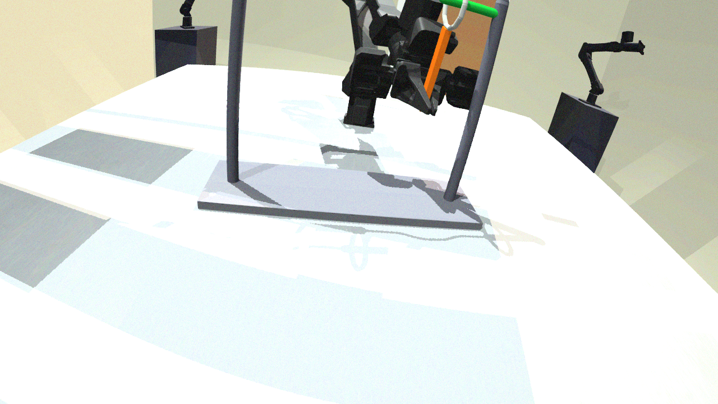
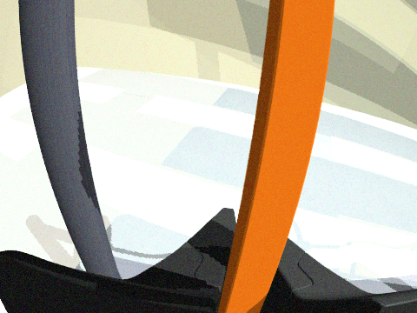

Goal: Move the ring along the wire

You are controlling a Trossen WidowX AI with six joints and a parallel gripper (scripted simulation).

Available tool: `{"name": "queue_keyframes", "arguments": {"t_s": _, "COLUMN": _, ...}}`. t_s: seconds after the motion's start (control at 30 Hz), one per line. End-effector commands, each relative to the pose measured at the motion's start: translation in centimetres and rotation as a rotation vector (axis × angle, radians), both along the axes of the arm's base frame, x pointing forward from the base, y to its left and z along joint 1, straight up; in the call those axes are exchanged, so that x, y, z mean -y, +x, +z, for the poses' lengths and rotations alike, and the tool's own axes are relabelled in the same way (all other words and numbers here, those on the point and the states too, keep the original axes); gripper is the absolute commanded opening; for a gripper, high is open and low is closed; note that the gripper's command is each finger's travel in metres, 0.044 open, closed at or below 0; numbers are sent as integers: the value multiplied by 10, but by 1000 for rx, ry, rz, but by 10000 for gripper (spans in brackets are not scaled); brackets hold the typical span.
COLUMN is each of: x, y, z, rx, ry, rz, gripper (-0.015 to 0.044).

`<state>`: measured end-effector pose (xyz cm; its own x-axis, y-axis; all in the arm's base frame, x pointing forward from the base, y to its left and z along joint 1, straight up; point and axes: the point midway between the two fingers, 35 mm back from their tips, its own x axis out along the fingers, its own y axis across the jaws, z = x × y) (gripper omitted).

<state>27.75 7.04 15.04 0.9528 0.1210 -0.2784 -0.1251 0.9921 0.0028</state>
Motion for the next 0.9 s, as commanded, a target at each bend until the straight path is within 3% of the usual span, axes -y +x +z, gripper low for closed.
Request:
{"name": "queue_keyframes", "arguments": {"t_s": 0.0, "x": 0, "y": 0, "z": -10, "rx": -9, "ry": 2, "rz": -6, "gripper": -150}}
{"name": "queue_keyframes", "arguments": {"t_s": 0.87, "x": 0, "y": 0, "z": -18, "rx": -9, "ry": 2, "rz": -6, "gripper": -150}}
